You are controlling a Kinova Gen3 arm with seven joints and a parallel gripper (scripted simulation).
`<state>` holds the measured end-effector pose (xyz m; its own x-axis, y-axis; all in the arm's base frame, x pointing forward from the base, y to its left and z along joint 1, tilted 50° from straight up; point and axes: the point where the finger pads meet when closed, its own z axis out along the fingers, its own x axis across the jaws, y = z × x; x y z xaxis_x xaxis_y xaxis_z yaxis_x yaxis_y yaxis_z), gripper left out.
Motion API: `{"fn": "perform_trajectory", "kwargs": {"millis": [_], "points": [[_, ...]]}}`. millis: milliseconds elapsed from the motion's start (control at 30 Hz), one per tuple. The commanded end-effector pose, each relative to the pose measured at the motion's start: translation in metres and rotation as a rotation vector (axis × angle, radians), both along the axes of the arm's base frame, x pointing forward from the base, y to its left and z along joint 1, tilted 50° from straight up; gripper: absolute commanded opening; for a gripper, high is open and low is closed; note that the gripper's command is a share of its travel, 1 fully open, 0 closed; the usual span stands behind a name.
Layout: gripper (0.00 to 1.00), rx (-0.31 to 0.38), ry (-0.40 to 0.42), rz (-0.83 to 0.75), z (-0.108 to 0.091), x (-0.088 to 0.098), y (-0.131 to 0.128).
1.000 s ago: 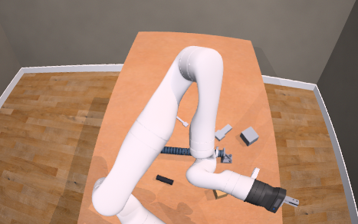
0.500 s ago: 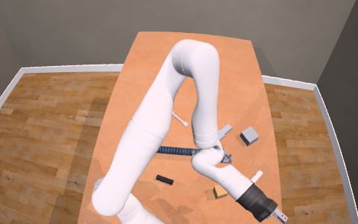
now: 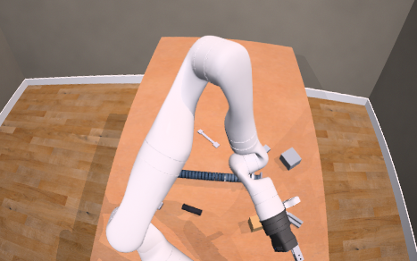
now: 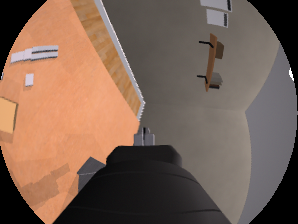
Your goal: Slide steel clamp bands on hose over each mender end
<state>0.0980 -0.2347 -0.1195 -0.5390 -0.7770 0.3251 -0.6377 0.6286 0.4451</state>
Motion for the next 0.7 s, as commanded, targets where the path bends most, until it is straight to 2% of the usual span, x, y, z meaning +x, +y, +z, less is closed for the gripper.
{"fn": "perform_trajectory", "kwargs": {"millis": [0,233,500,567,667], "points": [[0.0,0.038,-0.022,-0.113,0.004,0.012,0.006],[0.0,0.164,-0.121,-0.368,0.023,0.074,0.049],[0.0,0.303,-0.248,-0.624,0.06,0.157,0.079],[0.0,0.303,-0.248,-0.624,0.06,0.157,0.079],[0.0,0.352,-0.295,-0.706,0.077,0.187,0.084]]}}
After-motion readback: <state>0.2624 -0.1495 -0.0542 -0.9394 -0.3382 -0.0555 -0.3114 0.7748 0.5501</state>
